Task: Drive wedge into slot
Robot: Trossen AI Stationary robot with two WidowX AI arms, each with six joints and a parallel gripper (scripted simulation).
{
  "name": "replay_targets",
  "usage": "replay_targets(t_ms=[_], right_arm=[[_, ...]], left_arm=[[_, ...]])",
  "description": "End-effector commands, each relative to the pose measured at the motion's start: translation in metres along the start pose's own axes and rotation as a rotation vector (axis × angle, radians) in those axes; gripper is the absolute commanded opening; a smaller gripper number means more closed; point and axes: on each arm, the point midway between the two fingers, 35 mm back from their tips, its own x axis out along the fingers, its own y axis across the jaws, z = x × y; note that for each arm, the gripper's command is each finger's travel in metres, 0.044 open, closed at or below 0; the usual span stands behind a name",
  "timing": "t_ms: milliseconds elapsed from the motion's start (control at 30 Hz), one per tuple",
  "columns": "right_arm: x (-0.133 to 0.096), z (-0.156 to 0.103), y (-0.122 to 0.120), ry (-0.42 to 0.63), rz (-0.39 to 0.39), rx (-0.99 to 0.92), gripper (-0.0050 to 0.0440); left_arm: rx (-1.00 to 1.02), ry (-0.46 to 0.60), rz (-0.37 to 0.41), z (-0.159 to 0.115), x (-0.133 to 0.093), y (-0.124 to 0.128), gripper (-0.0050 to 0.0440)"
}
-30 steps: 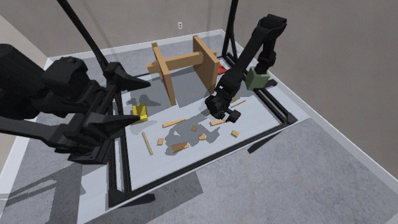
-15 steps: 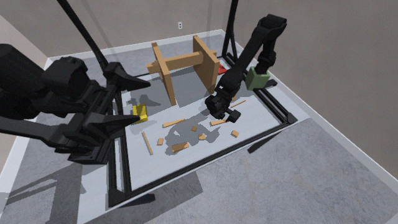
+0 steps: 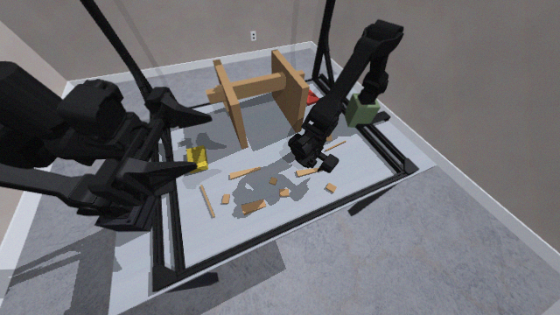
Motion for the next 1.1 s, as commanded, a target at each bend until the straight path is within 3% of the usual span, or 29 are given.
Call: replay_targets(t_ms=[0,1033,1067], right_arm=[[-0.0002,0.0,0.001,0.0,0.006,-0.001,0.044],[-0.0002,0.0,0.001,0.0,0.006,-0.001,0.044],[-0.0002,0.0,0.001,0.0,0.006,-0.001,0.044]], left_arm=[[0.002,-0.001,0.0,0.0003,0.0003,0.0,0.044],[0.002,-0.001,0.0,0.0003,0.0003,0.0,0.044],[0.002,-0.001,0.0,0.0003,0.0003,0.0,0.0416]])
